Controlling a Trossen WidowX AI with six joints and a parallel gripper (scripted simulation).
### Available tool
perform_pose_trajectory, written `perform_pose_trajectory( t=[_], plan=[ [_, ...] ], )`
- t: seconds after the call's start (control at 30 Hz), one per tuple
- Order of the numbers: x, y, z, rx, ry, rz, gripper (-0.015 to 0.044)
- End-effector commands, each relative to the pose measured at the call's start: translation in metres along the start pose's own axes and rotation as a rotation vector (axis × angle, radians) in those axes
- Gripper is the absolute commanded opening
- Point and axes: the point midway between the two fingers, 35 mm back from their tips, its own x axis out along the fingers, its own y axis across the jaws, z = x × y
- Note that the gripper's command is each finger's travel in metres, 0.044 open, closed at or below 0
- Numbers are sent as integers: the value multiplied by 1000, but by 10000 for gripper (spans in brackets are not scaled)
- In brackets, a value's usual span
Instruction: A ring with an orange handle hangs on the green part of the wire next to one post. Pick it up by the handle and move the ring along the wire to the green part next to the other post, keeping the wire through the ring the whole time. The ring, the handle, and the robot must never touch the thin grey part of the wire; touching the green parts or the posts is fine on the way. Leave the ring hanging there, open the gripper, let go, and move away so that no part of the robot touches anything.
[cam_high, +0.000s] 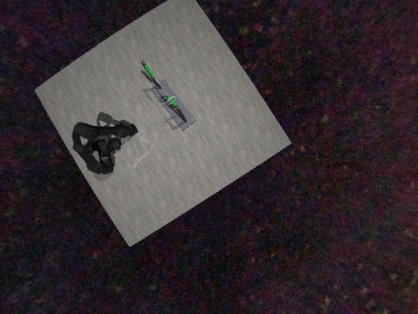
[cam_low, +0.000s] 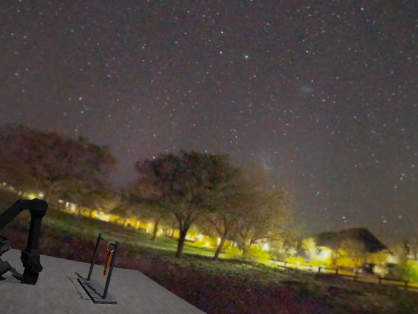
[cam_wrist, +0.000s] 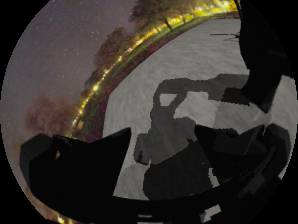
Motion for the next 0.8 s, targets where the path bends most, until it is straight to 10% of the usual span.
perform_pose_trajectory(
  t=[0.0, 0.27, 0.77],
  plan=[
    [0, 0, 0, 2, 3, 2, 374],
    [-37, -1, -22, 126, 187, 66, 164],
    [-113, -47, -55, 485, 578, -74, 160]
  ],
)
